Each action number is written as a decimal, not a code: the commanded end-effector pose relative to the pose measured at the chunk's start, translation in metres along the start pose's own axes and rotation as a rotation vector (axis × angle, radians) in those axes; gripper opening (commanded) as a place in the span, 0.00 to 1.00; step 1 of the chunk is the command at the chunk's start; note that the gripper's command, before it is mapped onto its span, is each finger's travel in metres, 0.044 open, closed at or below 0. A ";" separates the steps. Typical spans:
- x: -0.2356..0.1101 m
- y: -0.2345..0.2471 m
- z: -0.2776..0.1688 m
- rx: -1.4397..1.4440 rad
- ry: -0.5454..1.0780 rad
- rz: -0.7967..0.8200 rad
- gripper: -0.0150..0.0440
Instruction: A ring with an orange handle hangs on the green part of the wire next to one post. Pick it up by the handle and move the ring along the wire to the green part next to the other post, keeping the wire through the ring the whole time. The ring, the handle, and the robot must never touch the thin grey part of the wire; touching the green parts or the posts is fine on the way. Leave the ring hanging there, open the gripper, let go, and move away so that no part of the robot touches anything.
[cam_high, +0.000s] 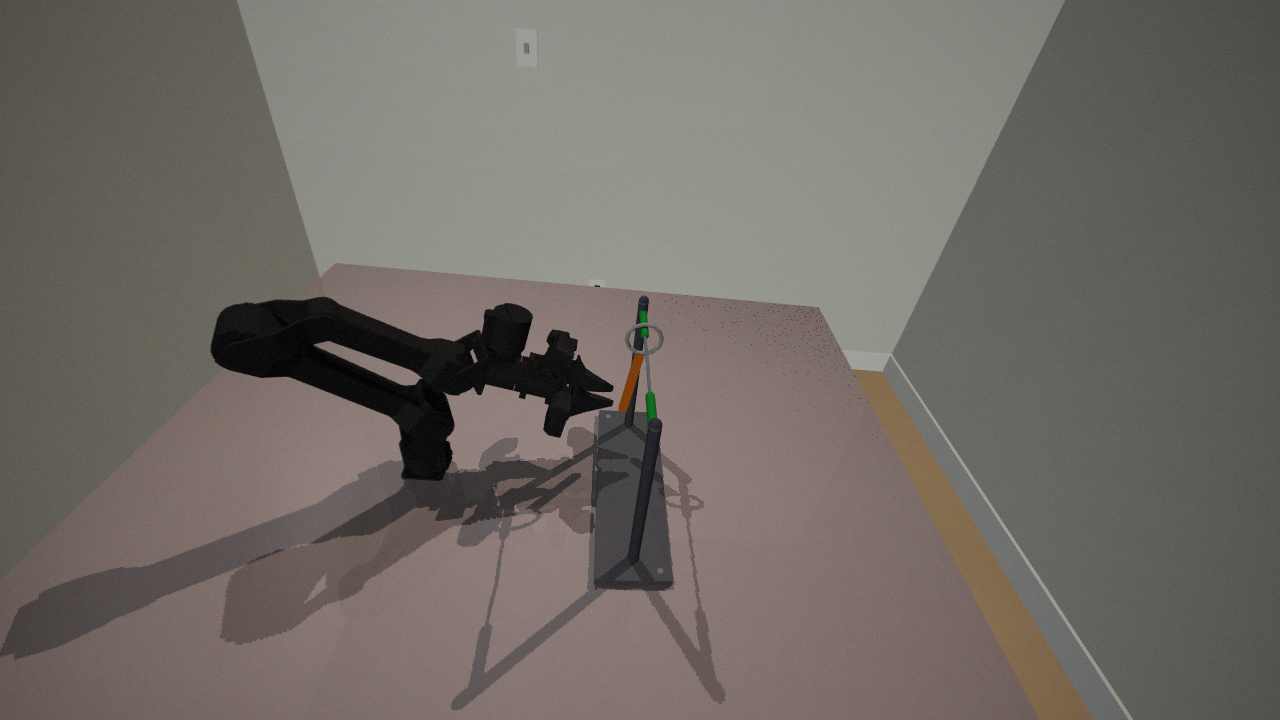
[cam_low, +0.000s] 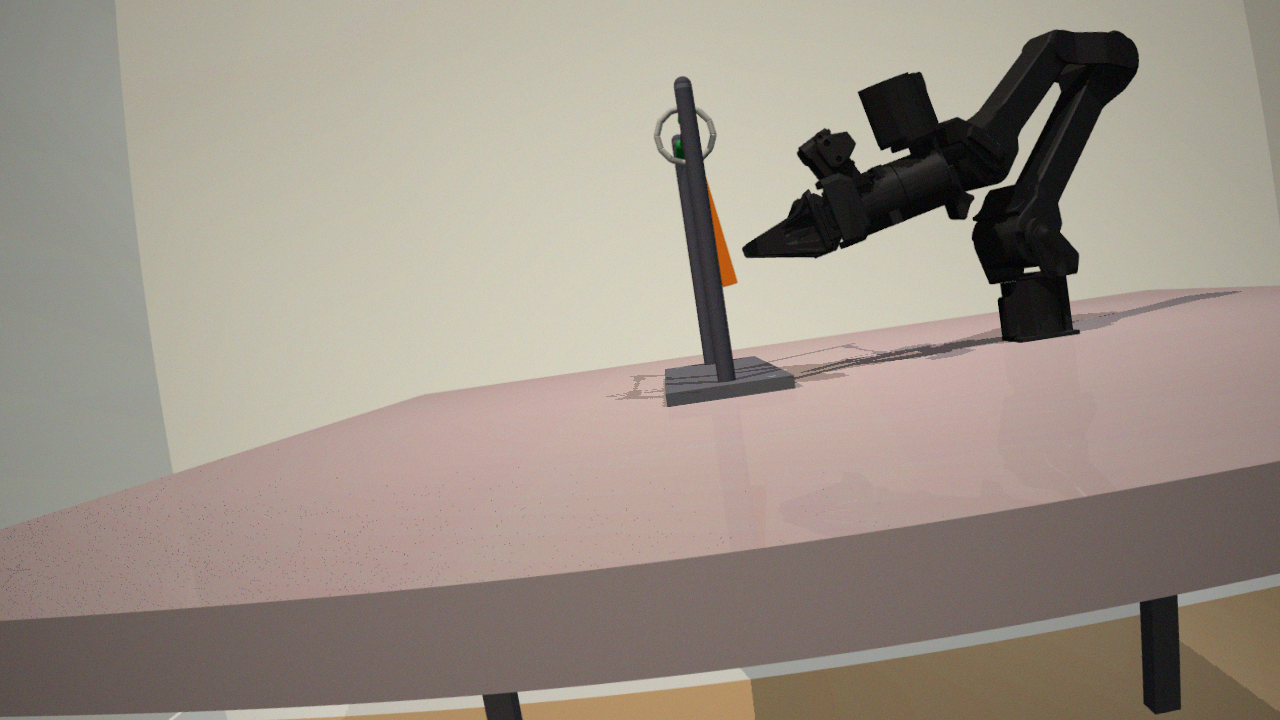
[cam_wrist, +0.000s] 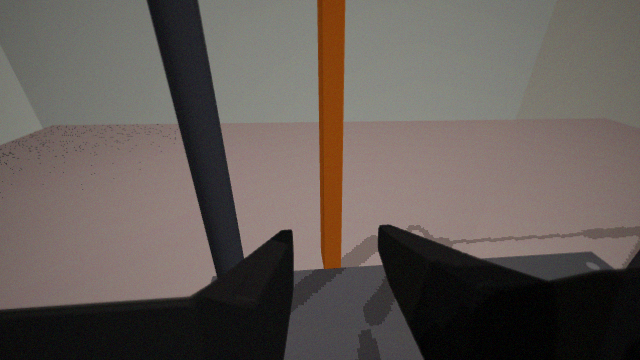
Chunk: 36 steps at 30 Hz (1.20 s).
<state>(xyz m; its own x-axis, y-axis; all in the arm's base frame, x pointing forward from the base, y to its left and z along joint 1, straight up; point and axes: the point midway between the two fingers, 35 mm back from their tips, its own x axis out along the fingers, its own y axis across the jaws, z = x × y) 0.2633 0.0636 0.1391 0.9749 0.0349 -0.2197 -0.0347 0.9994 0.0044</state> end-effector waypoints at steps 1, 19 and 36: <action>-0.002 -0.001 -0.003 0.001 0.007 -0.004 0.53; -0.005 0.000 -0.002 -0.002 0.005 0.000 0.61; -0.053 -0.002 -0.003 -0.002 0.008 0.000 1.00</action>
<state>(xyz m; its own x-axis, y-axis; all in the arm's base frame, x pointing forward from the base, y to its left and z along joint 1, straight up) 0.2131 0.0608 0.1480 0.9730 0.0377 -0.2276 -0.0387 0.9993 -0.0001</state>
